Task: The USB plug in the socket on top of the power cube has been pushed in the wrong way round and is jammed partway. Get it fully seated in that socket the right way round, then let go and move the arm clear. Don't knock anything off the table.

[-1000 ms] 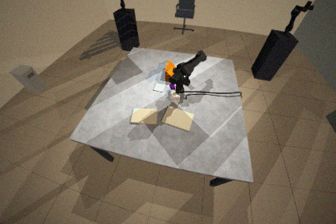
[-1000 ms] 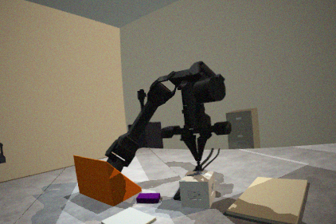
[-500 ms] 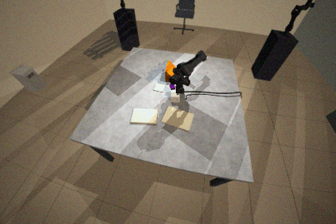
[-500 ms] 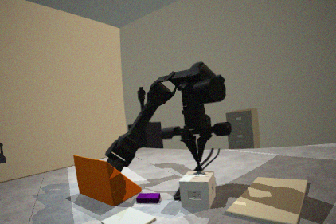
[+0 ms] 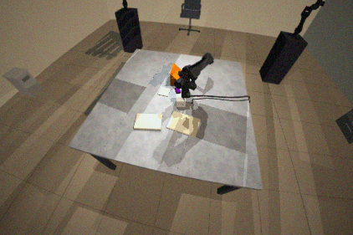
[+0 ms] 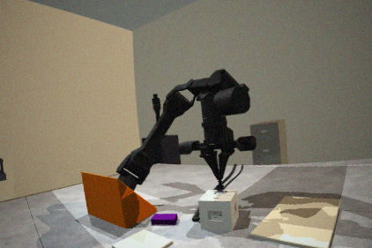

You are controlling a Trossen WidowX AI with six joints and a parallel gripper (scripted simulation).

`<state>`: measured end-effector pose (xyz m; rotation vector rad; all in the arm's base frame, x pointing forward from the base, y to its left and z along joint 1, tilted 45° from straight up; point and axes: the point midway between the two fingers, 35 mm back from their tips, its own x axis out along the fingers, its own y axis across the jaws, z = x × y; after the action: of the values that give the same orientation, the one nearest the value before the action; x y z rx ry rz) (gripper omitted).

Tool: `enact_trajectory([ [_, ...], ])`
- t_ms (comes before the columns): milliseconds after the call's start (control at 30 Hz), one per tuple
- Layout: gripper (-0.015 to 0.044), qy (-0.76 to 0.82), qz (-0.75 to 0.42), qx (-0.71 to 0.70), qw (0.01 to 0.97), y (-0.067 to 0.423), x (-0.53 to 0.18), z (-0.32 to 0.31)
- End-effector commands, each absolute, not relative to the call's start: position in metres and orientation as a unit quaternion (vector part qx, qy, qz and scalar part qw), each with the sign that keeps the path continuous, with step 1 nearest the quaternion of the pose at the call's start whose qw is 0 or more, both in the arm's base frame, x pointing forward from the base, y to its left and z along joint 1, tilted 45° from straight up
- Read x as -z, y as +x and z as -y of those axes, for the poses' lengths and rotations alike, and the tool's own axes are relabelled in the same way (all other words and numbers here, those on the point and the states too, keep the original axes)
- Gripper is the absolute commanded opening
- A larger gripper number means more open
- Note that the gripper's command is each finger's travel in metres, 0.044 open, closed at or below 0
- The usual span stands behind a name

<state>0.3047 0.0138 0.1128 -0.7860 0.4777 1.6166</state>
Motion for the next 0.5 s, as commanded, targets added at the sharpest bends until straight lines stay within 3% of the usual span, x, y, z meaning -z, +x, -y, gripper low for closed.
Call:
enact_trajectory([
  [0,0.0,-0.337,-0.207,-0.696,0.6,0.3049,-0.1124,-0.0146],
  [467,0.0,-0.337,-0.207,-0.696,0.6,0.3048,-0.1112,-0.0157],
])
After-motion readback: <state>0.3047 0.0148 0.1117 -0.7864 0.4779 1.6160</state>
